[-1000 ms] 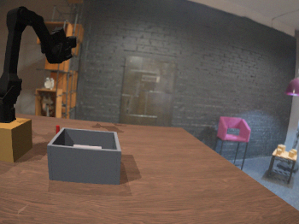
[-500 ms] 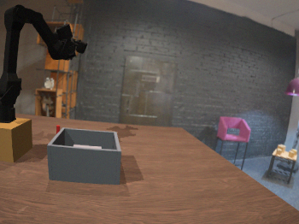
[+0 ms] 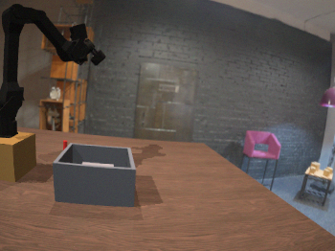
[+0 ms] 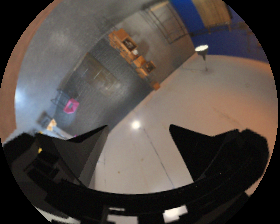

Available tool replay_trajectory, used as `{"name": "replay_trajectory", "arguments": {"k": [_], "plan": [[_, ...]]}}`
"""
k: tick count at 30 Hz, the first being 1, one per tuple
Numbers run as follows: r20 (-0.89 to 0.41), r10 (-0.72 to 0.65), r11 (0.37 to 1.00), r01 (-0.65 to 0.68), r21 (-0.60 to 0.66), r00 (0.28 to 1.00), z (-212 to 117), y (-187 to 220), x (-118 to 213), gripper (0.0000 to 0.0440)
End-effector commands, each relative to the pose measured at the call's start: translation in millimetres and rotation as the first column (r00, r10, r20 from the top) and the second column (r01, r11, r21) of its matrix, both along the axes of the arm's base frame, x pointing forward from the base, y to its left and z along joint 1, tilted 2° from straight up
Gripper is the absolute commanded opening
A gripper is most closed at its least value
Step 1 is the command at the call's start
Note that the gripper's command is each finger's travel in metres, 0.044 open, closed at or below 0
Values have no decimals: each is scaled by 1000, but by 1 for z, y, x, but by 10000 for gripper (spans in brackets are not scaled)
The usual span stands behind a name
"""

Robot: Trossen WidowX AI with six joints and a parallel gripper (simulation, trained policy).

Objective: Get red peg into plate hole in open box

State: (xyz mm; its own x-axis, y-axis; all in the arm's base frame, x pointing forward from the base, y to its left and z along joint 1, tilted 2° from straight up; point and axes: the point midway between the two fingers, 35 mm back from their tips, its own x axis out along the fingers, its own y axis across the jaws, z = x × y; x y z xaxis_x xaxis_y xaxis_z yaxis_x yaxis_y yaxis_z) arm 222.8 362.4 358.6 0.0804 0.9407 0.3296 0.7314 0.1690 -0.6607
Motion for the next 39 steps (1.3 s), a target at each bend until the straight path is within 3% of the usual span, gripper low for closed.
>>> {"name": "replay_trajectory", "arguments": {"k": [1,9,17,28,39], "plan": [[-140,-39,999,39,-2,989,4,-7,17,440],[-397,-105,994,106,-20,912,-1,-21,47,440],[-623,-163,983,181,-36,765,-8,-38,74,440],[-855,-204,953,296,-62,477,-23,-68,105,440],[-975,-172,901,422,-100,137,-42,-103,126,440]]}}
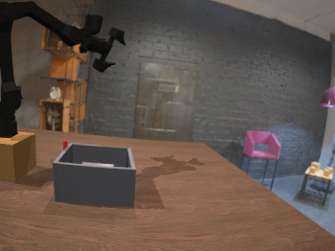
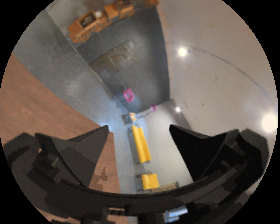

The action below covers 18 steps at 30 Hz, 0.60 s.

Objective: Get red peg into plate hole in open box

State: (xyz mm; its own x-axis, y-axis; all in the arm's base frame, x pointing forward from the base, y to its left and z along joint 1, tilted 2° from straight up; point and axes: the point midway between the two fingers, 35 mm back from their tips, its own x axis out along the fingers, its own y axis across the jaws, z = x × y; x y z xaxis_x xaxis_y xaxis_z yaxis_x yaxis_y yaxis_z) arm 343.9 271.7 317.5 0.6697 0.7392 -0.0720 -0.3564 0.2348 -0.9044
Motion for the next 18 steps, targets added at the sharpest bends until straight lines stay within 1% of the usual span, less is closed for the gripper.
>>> {"name": "replay_trajectory", "arguments": {"k": [1,5,9,13,18], "plan": [[-121,-71,996,77,40,990,-3,-15,7,440],[-237,-130,987,150,66,963,-11,-29,11,440],[-350,-184,970,227,85,919,-19,-42,14,440],[-456,-232,946,308,98,859,-26,-56,16,440],[-578,-282,906,411,103,766,-37,-72,16,440]]}}
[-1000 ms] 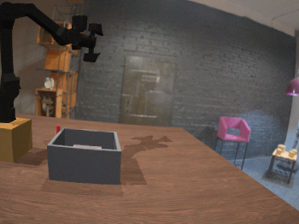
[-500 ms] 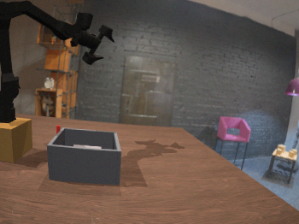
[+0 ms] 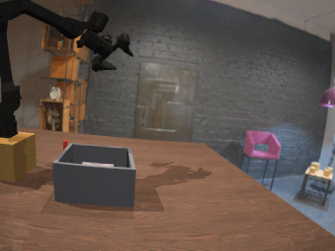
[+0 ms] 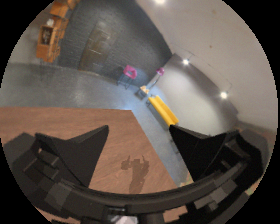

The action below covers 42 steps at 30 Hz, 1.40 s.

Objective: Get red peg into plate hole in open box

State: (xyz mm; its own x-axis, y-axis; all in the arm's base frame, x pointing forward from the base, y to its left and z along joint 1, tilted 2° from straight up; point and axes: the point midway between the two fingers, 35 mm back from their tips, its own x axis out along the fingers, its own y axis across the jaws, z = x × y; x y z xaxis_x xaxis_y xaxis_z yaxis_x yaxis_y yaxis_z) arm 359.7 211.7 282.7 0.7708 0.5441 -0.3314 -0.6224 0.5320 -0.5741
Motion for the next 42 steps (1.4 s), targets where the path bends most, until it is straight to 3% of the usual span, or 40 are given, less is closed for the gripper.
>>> {"name": "replay_trajectory", "arguments": {"k": [1,10,20,30,42], "plan": [[-106,-88,994,94,49,990,-4,-16,-1,440],[-338,-247,949,298,108,908,-22,-44,-8,440],[-567,-388,840,532,107,726,-42,-73,-24,440],[-741,-482,676,736,24,467,-64,-97,-49,440],[-839,-537,433,882,-188,85,-96,-116,-89,440]]}}
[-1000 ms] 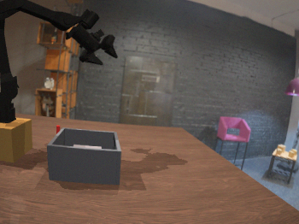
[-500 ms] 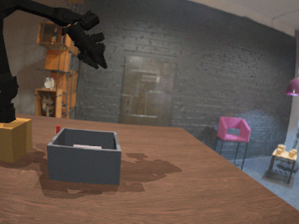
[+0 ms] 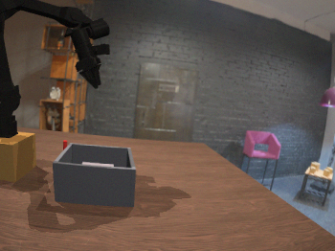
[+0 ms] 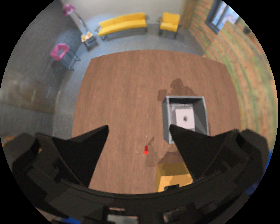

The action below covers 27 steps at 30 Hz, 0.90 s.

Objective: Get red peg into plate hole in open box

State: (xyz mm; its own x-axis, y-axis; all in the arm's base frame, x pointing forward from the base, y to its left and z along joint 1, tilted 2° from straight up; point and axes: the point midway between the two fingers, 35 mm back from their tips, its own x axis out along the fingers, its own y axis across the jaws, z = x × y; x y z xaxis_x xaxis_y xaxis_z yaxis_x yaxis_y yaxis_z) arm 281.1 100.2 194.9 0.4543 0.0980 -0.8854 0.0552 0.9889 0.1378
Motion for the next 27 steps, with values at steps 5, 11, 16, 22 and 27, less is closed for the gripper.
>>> {"name": "replay_trajectory", "arguments": {"k": [5,11,16,22,27], "plan": [[-197,-203,979,200,-35,959,-24,-10,-30,440],[-317,-333,943,315,-110,888,-43,-13,-51,440],[-388,-425,905,382,-186,818,-57,-15,-66,440],[-440,-513,859,431,-278,737,-73,-16,-81,440],[-466,-567,823,451,-345,679,-87,-16,-90,440]]}}
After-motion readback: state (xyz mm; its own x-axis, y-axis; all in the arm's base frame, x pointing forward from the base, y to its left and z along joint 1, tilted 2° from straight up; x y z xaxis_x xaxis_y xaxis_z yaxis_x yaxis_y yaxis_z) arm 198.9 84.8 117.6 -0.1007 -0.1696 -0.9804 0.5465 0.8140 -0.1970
